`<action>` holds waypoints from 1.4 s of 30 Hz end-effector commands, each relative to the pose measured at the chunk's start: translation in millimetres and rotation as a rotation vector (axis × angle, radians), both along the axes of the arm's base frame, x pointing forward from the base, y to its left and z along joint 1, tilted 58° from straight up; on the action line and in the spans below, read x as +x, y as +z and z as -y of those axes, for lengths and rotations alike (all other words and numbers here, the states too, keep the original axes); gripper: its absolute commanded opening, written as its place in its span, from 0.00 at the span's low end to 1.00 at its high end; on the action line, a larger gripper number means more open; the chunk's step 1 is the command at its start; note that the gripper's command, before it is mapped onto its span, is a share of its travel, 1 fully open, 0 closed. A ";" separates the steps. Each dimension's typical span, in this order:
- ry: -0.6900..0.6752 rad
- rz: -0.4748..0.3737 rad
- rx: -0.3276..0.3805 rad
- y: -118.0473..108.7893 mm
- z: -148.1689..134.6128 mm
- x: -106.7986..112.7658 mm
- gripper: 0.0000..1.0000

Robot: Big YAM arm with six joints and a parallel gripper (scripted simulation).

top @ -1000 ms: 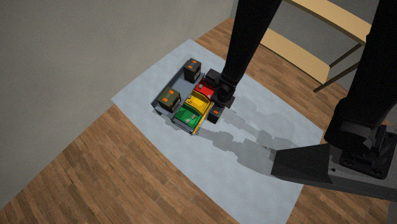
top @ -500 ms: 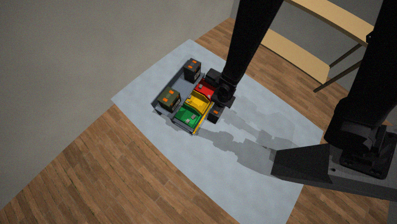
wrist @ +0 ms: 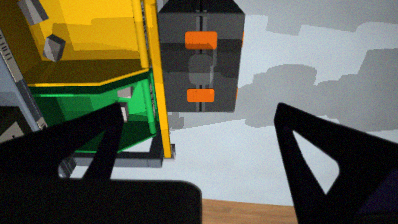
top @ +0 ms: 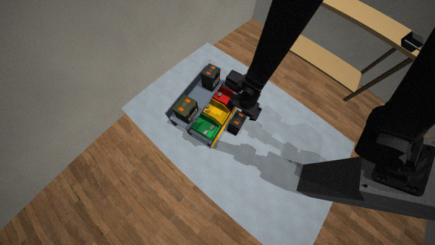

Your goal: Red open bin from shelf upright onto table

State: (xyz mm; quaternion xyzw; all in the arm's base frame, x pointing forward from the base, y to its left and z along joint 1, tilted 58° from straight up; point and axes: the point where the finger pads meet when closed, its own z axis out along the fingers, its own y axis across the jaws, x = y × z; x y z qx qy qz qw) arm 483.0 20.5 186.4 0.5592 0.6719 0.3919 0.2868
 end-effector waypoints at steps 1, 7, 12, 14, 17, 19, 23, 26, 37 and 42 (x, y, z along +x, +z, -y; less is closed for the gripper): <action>0.007 -0.019 -0.003 -9.6 -0.8 -0.3 1.00; 0.007 -0.020 -0.003 -9.6 -0.8 -0.3 1.00; 0.007 -0.020 -0.003 -9.6 -0.8 -0.3 1.00; 0.007 -0.020 -0.003 -9.6 -0.8 -0.3 1.00; 0.007 -0.020 -0.003 -9.6 -0.8 -0.3 1.00; 0.007 -0.020 -0.003 -9.6 -0.8 -0.3 1.00; 0.007 -0.020 -0.003 -9.6 -0.8 -0.3 1.00; 0.007 -0.019 -0.003 -9.4 -0.8 -0.1 1.00; 0.011 -0.002 -0.002 -4.7 -4.6 5.8 1.00; 0.005 0.003 0.001 -4.5 -4.4 10.5 1.00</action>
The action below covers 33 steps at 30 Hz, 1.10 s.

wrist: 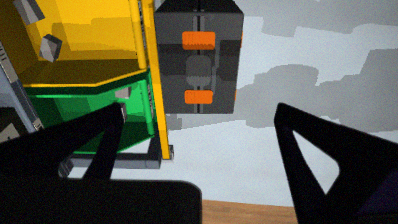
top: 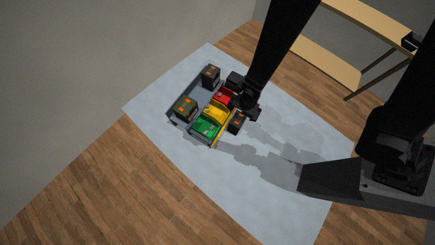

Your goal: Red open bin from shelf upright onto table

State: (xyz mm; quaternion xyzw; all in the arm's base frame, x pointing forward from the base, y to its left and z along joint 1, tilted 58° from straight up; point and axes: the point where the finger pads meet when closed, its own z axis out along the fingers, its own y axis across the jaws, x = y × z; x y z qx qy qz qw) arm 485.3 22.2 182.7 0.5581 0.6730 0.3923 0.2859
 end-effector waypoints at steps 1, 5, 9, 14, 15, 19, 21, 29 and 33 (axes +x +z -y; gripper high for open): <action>0.000 0.003 0.002 -1.4 -2.8 8.9 1.00; 0.003 0.002 0.004 -2.7 -5.5 10.5 1.00; -0.003 0.001 0.005 -5.6 -3.9 14.6 1.00; 0.003 0.000 0.006 -9.7 -8.4 20.0 1.00; 0.000 0.000 0.006 -10.5 -7.4 21.2 1.00; -0.002 0.000 0.006 -13.1 -7.2 24.7 1.00; 0.004 0.000 0.004 -14.0 -9.4 25.6 1.00; 0.002 -0.001 0.005 -19.7 -11.4 33.7 1.00; -0.003 -0.002 0.005 -21.7 -9.2 36.8 1.00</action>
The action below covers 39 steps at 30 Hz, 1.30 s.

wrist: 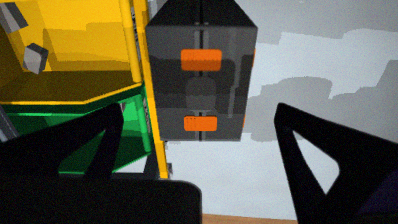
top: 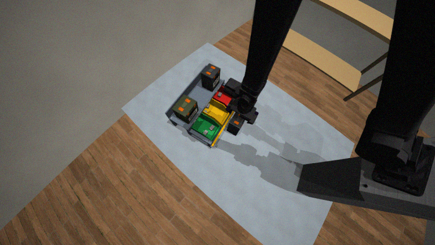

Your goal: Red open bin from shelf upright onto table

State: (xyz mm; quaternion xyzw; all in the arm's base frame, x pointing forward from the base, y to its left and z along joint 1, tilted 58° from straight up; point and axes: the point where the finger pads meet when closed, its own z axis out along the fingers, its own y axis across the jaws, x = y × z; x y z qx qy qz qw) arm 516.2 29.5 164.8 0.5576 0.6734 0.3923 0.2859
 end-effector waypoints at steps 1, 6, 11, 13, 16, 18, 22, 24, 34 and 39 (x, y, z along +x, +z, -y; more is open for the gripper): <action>-0.005 -0.003 0.005 -4.4 -1.9 6.3 1.00; 0.000 -0.004 0.005 -5.5 -4.4 7.5 1.00; -0.003 -0.005 0.005 -6.4 -3.3 8.7 1.00; -0.002 -0.008 0.005 -7.6 -3.6 8.1 1.00; -0.002 -0.009 0.005 -7.9 -3.7 7.9 1.00; -0.002 -0.009 0.005 -7.9 -3.7 7.9 1.00; -0.002 -0.009 0.005 -7.9 -3.7 7.9 1.00; -0.002 -0.009 0.005 -7.9 -3.7 7.9 1.00; -0.002 -0.009 0.005 -7.9 -3.7 7.9 1.00; -0.002 -0.009 0.005 -7.9 -3.7 7.9 1.00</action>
